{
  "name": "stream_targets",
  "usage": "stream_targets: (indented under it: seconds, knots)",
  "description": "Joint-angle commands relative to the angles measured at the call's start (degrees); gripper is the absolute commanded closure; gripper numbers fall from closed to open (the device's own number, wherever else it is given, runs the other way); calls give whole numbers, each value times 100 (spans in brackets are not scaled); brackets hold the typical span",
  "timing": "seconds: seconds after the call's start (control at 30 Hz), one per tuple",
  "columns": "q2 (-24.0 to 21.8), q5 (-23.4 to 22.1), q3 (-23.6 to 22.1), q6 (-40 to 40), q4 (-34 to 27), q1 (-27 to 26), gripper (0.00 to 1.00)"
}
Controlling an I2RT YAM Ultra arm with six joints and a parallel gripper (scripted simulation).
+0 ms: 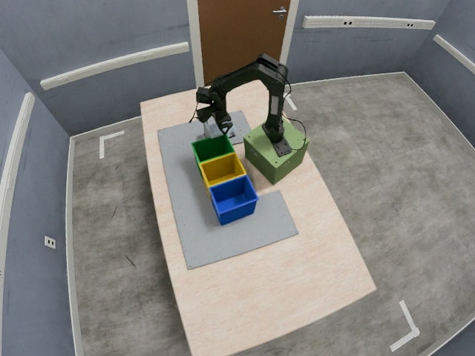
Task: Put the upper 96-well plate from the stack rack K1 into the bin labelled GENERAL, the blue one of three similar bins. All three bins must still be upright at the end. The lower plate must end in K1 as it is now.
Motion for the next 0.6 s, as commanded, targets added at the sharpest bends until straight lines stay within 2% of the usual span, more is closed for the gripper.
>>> stream_targets:
  seconds: [0.0, 0.4, 0.53, 0.57]
  knots:
    - [-311, 43, -92, 316, 98, 141, 100]
    - [-685, 120, -376, 1166, 31, 994, 100]
    - [-748, 139, -294, 1336, 50, 1159, 100]
    - [-764, 150, -418, 1408, 47, 1233, 100]
